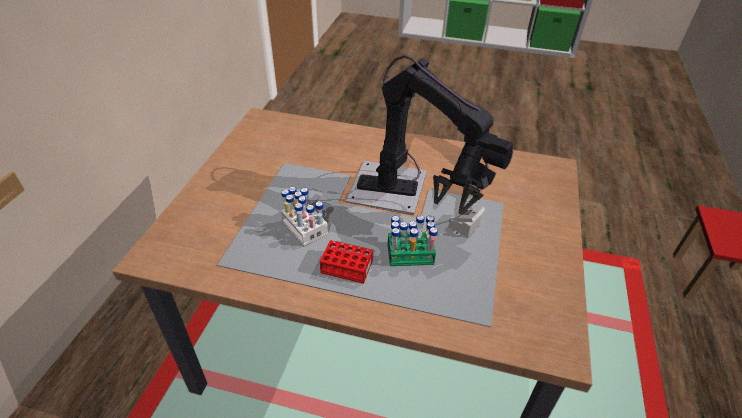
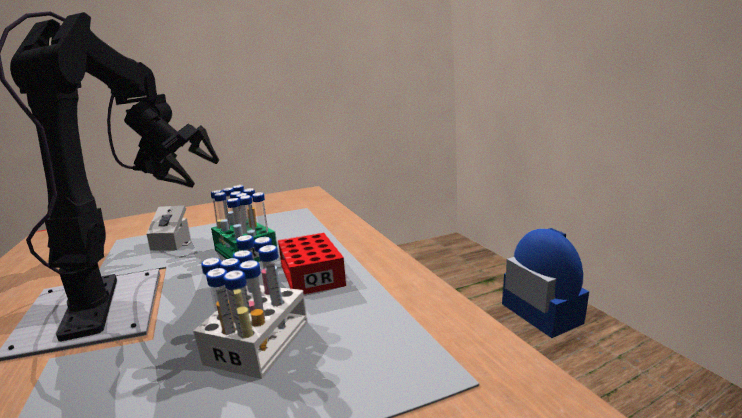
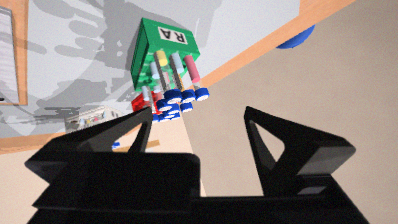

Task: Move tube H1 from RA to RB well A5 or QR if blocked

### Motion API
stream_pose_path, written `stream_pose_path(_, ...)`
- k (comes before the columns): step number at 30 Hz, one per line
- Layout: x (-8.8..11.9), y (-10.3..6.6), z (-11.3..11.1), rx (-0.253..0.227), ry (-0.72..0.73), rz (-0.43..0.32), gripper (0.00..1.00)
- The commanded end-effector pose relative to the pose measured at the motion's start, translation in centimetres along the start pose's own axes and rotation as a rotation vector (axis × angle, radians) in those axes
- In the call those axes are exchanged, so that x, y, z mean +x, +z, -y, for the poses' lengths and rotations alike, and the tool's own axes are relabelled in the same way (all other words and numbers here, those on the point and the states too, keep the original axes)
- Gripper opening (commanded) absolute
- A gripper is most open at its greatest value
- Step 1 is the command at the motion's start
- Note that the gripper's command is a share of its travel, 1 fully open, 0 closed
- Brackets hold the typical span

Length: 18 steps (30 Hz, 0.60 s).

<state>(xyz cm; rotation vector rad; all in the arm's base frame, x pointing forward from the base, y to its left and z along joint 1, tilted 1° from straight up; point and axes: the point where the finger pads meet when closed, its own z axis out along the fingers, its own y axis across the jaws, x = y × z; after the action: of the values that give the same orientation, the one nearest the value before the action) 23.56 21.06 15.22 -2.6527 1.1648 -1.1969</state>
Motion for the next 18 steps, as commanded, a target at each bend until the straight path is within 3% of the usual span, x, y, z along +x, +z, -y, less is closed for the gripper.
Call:
stream_pose_path(1, 0.14, -0.18, 0.17, 0.007, 0.007, 0.002, 1.00)
stream_pose_path(17, 0.14, -0.18, 0.17, 0.007, 0.007, 0.002, 1.00)
stream_pose_path(18, 0.60, -0.21, 0.46, -0.023, 0.045, 0.008, 0.30)
